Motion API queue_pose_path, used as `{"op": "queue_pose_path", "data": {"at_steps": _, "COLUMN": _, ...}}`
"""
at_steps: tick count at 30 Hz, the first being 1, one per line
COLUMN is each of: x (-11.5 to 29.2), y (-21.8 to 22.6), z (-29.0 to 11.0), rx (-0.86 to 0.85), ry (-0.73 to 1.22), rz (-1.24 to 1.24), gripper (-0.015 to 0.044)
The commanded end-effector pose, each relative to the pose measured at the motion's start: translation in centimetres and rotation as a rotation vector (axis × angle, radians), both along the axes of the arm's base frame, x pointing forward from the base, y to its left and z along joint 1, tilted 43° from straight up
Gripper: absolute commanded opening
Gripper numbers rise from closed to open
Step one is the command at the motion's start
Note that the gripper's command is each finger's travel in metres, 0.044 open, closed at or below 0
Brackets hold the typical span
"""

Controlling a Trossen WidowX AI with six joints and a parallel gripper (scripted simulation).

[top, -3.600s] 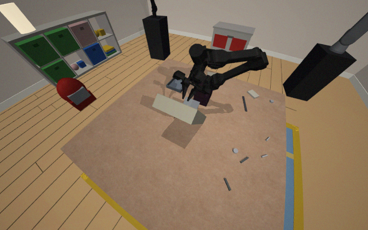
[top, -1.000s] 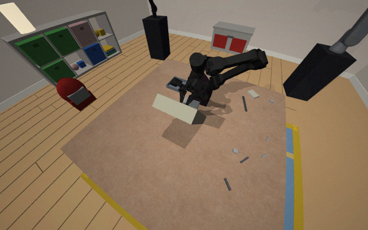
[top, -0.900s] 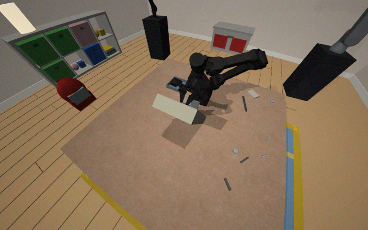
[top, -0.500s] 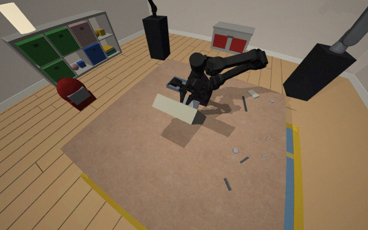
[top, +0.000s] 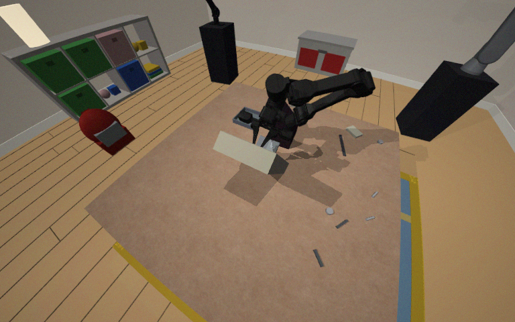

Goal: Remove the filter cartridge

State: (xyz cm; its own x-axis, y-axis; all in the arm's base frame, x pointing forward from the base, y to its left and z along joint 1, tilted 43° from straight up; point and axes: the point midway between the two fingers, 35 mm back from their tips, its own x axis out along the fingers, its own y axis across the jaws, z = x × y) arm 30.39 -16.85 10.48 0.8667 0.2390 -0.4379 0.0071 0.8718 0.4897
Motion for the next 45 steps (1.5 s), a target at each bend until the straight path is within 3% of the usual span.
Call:
{"op": "queue_pose_path", "data": {"at_steps": 1, "x": 0.28, "y": 0.10, "z": -0.25, "rx": 0.098, "ry": 0.036, "rz": -0.053, "gripper": 0.0000}}
{"op": "queue_pose_path", "data": {"at_steps": 40, "x": 0.40, "y": 0.13, "z": -0.31, "rx": 1.274, "ry": 0.358, "rz": -0.653, "gripper": 0.0000}}
{"op": "queue_pose_path", "data": {"at_steps": 45, "x": 0.20, "y": 0.02, "z": -0.25, "rx": 1.234, "ry": 0.349, "rz": -0.634, "gripper": 0.0000}}
